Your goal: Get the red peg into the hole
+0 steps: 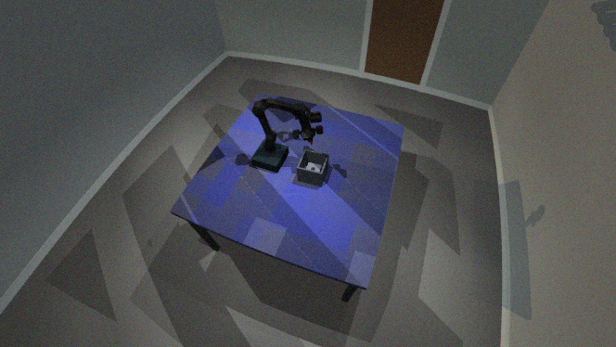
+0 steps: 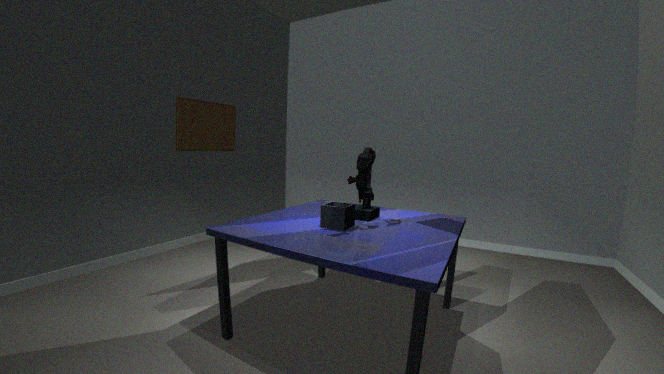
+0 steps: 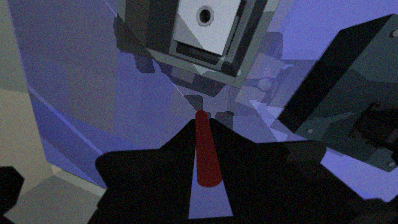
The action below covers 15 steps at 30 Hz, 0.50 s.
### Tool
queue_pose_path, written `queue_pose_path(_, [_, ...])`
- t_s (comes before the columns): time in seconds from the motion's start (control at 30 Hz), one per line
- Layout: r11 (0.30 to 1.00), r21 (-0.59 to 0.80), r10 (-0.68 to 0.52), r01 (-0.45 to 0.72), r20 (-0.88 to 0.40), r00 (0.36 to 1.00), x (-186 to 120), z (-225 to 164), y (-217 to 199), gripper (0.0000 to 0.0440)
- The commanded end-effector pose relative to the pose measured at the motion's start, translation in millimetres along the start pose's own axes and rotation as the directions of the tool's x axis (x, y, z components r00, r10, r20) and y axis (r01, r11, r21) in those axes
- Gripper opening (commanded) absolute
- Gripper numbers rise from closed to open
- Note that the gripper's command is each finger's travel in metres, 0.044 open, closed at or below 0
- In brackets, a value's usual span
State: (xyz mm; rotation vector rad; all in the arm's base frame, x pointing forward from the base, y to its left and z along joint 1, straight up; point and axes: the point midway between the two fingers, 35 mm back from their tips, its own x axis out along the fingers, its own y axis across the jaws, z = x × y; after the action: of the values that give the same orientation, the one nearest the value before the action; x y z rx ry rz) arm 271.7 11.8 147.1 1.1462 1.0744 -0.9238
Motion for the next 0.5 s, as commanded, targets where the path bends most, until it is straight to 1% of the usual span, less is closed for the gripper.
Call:
queue_pose_path(0.0, [1.0,0.003,-0.012,0.012,0.022,1.0,-2,15,-1,0.0])
queue_pose_path(0.47, [0.998,0.024,-0.056,0.055,0.046,0.997,3,54,-6,0.0])
